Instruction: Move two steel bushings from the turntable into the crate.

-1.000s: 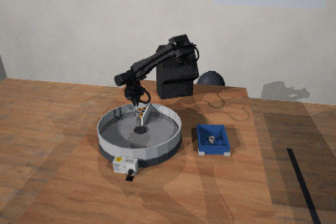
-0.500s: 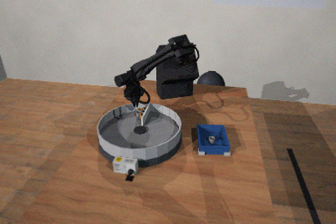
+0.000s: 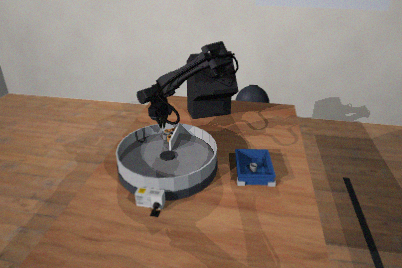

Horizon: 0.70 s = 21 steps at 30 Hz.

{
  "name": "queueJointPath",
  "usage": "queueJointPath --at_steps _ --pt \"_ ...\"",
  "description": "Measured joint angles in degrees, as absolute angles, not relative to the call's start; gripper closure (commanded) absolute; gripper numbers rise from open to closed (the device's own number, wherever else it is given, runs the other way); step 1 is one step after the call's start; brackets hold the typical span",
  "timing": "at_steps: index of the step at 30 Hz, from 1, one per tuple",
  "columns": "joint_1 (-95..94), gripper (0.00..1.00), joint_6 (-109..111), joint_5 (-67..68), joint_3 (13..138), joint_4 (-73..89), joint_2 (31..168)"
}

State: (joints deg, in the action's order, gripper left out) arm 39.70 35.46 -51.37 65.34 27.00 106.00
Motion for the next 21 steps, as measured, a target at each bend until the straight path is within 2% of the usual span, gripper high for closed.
queueJointPath --at_steps 21 --pt "39.7 0.87 35.0 -51.3 64.7 26.0 106.0"
